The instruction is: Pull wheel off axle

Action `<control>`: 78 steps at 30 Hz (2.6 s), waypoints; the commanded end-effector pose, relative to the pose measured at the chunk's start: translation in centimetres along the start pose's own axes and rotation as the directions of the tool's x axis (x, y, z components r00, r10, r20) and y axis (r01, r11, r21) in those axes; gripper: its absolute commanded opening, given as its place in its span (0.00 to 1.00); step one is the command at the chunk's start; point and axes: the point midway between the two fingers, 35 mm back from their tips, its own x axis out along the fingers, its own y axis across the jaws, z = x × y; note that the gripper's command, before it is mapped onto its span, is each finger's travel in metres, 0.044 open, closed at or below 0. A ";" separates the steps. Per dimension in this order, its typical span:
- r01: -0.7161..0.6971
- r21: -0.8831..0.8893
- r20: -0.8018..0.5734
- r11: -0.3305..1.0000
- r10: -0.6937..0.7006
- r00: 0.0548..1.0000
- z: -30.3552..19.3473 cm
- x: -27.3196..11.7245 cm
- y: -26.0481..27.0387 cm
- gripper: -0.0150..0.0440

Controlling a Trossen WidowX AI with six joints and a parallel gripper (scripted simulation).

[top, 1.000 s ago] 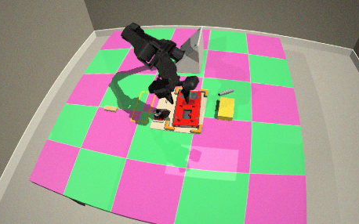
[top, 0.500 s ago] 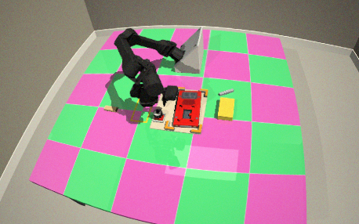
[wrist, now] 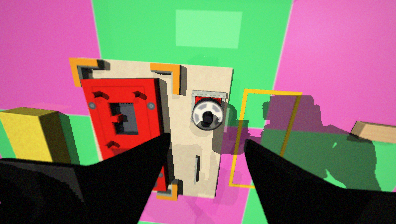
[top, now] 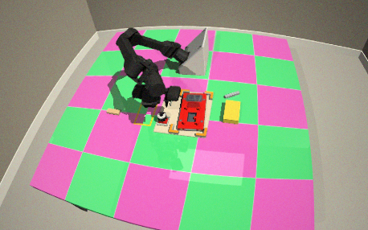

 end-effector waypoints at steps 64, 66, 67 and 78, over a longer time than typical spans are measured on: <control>0.003 0.001 -0.004 1.000 -0.003 1.000 0.1 5.9 -0.1 0.25; 0.003 0.000 -0.004 1.000 -0.003 1.000 0.1 5.8 -0.1 0.25; 0.003 0.000 -0.003 1.000 -0.003 1.000 0.1 5.8 -0.1 0.25; 0.003 0.000 -0.003 1.000 -0.003 1.000 0.1 5.4 -0.1 0.25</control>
